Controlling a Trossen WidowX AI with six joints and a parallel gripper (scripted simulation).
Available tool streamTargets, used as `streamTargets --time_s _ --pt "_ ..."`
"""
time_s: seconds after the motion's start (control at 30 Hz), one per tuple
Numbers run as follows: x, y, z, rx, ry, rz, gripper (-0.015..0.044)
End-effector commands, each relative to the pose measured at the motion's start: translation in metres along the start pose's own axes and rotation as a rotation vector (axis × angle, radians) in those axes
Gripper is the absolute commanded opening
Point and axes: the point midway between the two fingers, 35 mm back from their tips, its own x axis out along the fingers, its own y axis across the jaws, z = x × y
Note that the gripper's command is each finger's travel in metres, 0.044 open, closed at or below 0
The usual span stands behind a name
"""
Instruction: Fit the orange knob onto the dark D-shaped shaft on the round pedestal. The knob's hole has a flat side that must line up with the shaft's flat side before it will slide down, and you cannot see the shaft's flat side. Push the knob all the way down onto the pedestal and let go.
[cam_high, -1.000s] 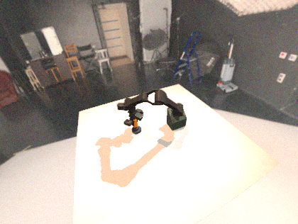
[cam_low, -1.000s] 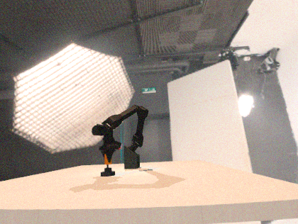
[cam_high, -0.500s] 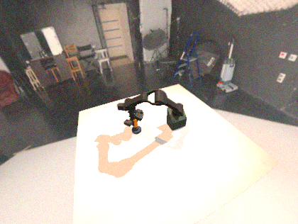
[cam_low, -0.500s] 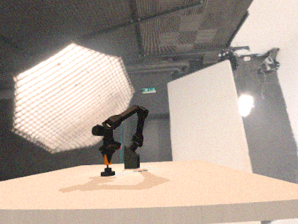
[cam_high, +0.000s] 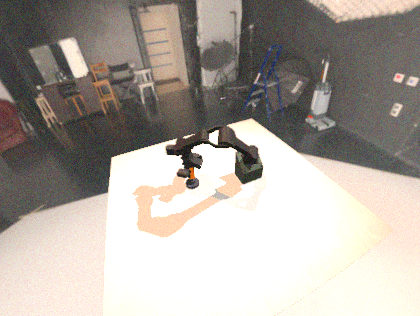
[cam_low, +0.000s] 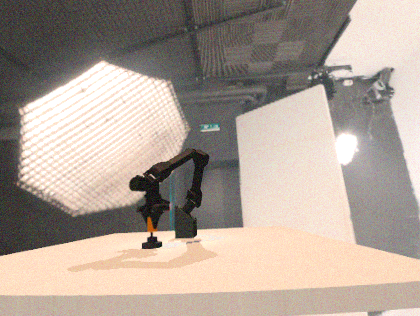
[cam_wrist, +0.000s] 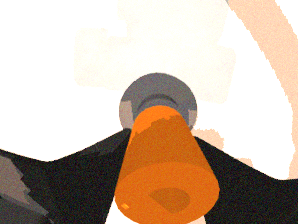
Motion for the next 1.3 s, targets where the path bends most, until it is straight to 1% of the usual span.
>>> streamTargets --time_s 0.0,1.27 --pt "-0.0018 -0.0022 -0.0014 -0.046 0.006 0.001 0.0000" --pt "-0.0017 -0.0039 -0.0026 -0.046 0.006 0.001 0.0000"
